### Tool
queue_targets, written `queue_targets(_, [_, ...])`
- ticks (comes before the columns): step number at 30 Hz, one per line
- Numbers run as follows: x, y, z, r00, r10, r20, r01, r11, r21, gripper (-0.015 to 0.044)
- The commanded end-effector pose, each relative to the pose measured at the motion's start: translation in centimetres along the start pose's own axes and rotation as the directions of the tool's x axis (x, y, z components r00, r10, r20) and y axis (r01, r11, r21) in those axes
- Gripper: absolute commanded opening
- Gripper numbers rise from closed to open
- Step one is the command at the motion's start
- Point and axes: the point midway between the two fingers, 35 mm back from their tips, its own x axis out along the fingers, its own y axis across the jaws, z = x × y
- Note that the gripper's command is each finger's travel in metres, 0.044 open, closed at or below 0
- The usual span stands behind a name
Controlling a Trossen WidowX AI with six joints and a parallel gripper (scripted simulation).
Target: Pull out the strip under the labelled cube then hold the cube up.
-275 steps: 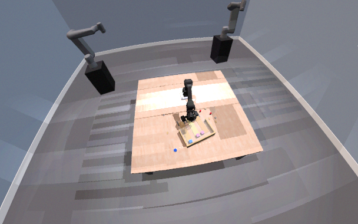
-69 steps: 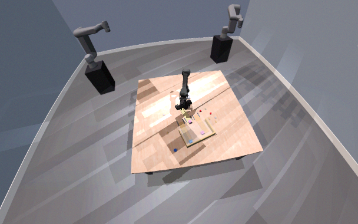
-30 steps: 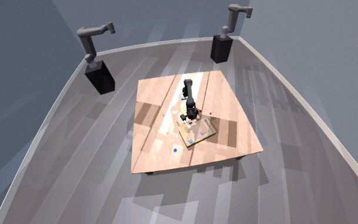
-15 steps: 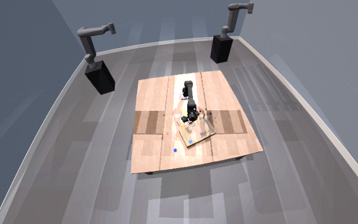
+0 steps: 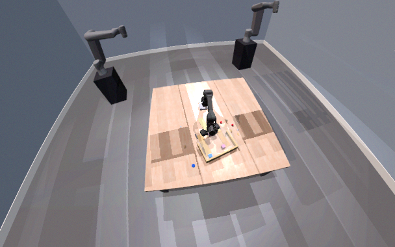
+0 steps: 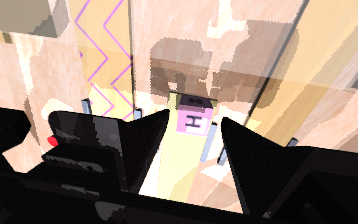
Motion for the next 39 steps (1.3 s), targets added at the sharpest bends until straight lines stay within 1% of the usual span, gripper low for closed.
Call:
queue_targets(1, [0.7,0.1,0.0,1.0,0.005,0.0,-0.005,1.0,0.003,0.025])
queue_targets(10, [1.8,0.1,-0.1,1.0,0.005,0.0,-0.005,1.0,0.003,0.025])
queue_targets(13, [1.5,0.1,-0.1,1.0,0.001,-0.002,-0.001,1.0,0.0,0.0171])
queue_targets(22, [1.5,0.1,-0.1,1.0,0.001,-0.002,-0.001,1.0,0.0,0.0111])
queue_targets(26, [1.3,0.1,-0.3,1.0,0.001,-0.002,-0.001,1.0,0.0,0.0006])
queue_targets(39, [-2.1,2.0,-4.8,1.0,0.005,-0.004,-0.005,1.0,0.003,0.0])
